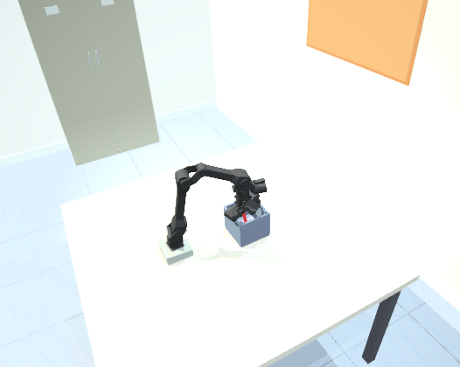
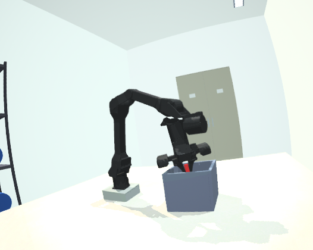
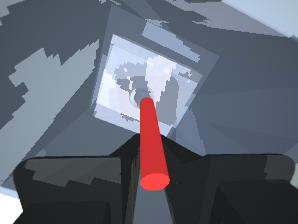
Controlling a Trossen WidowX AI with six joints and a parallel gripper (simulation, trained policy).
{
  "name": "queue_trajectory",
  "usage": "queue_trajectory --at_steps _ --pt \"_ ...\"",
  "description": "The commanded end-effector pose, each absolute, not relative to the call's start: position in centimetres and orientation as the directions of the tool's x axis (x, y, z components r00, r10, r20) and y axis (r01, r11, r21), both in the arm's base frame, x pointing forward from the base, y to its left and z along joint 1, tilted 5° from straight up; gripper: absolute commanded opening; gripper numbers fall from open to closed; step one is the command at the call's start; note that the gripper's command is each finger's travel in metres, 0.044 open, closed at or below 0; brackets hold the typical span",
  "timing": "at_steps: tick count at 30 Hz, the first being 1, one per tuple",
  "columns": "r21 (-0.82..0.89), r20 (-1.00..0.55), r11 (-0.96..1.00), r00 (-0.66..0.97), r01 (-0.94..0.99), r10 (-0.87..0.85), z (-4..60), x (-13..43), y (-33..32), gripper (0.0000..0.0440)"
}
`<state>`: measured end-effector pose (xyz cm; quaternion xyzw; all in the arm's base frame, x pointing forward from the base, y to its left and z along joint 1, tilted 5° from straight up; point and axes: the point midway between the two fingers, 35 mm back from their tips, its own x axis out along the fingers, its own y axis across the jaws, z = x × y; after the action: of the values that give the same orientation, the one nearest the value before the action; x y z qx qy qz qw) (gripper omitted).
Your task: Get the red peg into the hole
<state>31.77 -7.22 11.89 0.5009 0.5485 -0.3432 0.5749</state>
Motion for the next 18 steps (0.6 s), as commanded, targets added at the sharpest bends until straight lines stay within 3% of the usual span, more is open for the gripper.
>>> queue_trajectory --at_steps 1,9,15,18 --pt "0.198 -0.974 0.288 0.154 0.937 0.168 10.9 32.1 -6.9 0.0000" --pt "0.182 -0.977 0.330 0.133 0.926 0.166 9.1 32.4 -6.8 0.0008" --pt "0.151 -0.982 0.352 0.098 0.924 0.163 8.3 32.1 -6.7 0.0131" --pt "0.137 -0.983 0.351 0.085 0.926 0.161 8.5 31.9 -7.0 0.0146"
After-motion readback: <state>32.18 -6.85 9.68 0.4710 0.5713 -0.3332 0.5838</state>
